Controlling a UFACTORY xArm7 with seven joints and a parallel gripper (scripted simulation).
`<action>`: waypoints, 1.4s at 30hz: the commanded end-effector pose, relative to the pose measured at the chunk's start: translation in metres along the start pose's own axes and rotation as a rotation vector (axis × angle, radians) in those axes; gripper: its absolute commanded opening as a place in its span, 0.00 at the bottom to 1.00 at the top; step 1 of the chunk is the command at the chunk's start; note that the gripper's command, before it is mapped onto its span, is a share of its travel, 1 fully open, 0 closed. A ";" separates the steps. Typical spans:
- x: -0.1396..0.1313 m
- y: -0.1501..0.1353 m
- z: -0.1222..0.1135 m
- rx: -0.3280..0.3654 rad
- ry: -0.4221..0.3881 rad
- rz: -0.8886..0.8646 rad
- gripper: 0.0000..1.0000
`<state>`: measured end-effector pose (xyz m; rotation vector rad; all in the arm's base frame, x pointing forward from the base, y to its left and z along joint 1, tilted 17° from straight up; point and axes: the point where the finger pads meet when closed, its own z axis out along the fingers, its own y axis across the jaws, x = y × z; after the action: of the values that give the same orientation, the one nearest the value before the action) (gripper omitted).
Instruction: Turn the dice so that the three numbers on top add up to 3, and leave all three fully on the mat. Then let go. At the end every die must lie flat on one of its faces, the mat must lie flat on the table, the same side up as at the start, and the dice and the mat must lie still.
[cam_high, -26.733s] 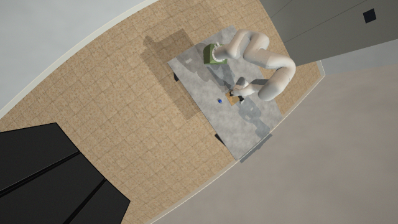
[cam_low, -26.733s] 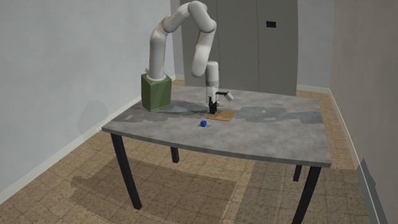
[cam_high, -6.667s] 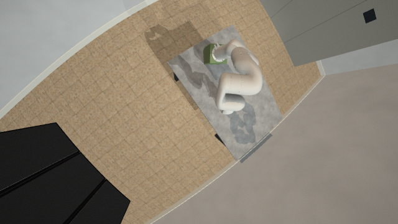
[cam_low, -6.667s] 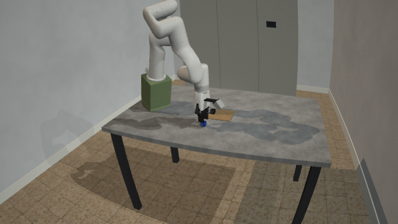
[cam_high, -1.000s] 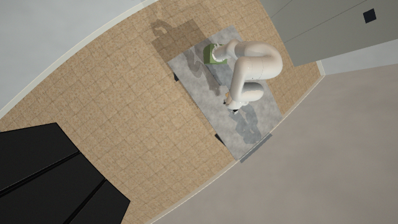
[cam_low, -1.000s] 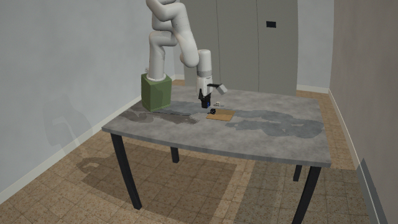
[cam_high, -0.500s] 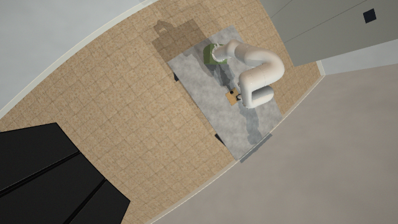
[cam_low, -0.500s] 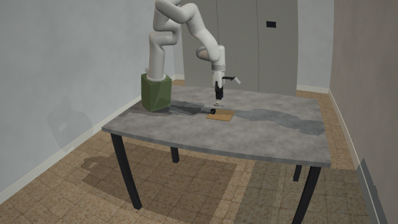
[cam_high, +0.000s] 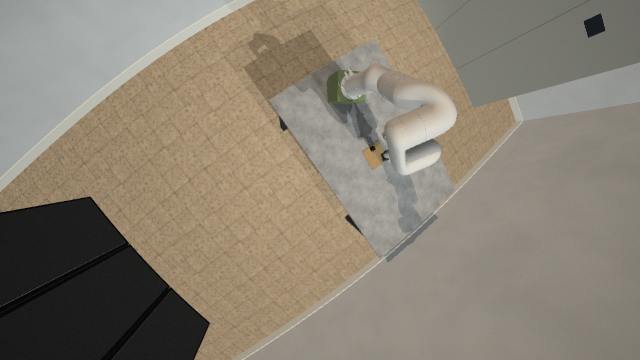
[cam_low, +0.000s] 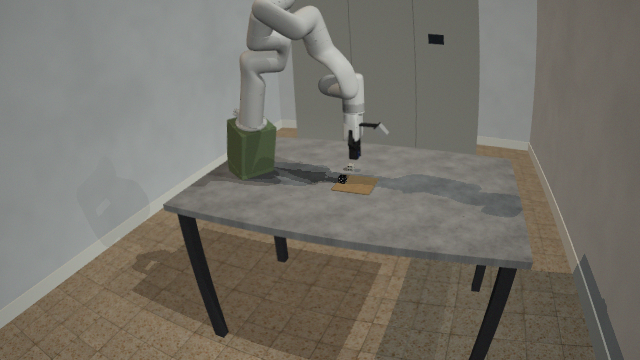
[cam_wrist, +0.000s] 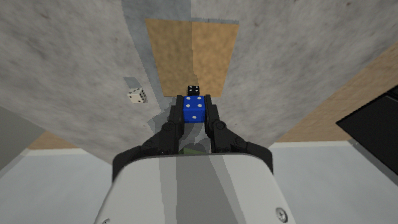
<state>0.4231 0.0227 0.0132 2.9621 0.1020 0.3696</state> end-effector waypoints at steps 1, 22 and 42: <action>0.001 -0.001 0.004 0.000 0.003 -0.001 0.21; 0.001 -0.001 0.081 0.000 0.003 -0.001 0.21; 0.002 -0.001 0.095 0.000 0.003 -0.001 0.21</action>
<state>0.4473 0.0091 -0.0780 2.9618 0.1028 0.3698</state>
